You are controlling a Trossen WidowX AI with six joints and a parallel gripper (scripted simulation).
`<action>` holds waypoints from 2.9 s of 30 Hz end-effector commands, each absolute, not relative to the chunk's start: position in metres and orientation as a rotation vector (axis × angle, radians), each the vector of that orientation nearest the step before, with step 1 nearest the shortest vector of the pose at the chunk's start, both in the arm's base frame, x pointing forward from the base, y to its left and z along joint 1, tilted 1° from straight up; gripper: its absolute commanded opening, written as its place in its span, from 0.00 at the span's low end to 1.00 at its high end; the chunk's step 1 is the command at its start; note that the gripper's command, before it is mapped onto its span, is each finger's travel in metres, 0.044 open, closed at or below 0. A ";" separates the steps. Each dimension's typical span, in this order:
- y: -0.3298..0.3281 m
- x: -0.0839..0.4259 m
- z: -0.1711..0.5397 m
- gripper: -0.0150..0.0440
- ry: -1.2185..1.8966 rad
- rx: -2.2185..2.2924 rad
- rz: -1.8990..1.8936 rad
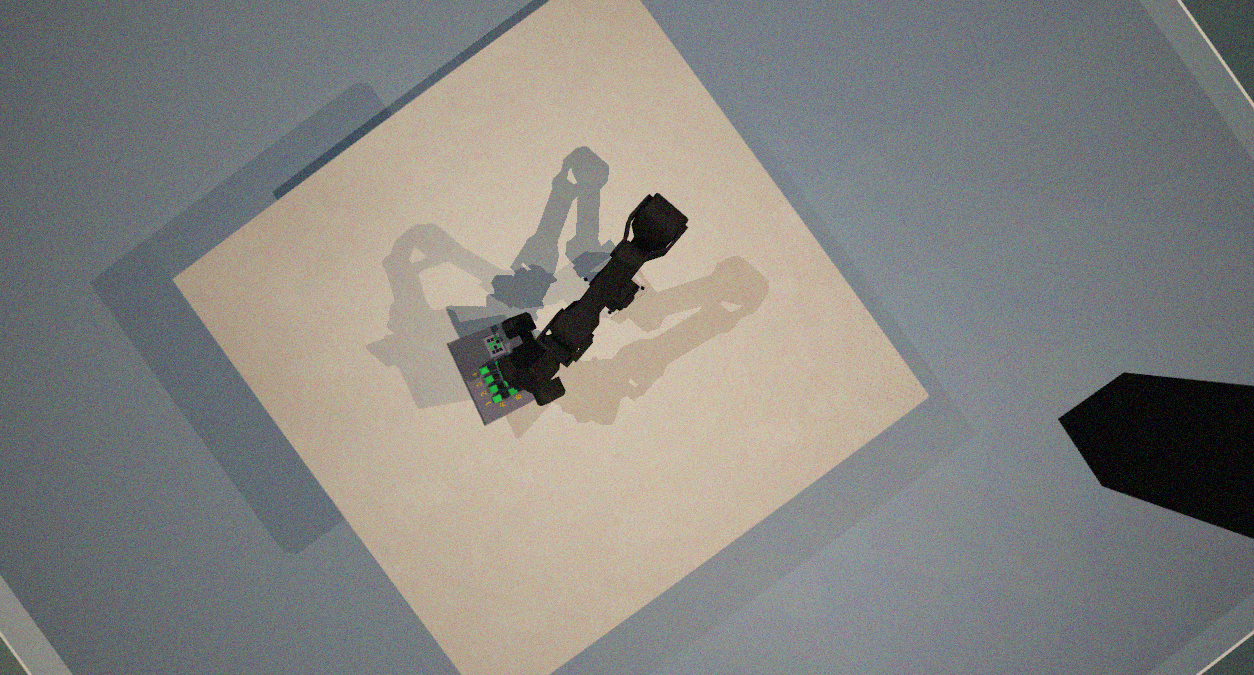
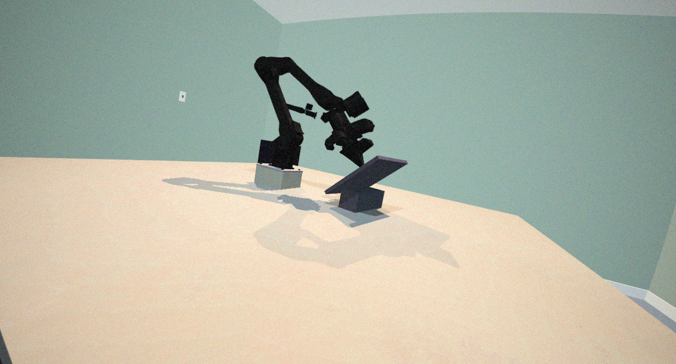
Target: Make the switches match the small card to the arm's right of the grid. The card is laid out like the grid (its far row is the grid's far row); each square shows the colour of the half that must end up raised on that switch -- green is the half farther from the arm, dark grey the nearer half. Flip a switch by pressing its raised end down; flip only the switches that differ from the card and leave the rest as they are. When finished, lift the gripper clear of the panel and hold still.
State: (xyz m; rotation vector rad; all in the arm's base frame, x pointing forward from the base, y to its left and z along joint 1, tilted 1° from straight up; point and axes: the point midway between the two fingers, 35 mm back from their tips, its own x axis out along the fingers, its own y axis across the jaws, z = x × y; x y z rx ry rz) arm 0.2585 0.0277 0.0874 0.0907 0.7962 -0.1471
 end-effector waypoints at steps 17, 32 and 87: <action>0.026 0.269 0.074 0.25 0.802 0.087 -0.144; 0.026 0.269 0.074 0.25 0.802 0.087 -0.144; 0.032 0.242 0.108 0.25 0.823 0.092 -0.144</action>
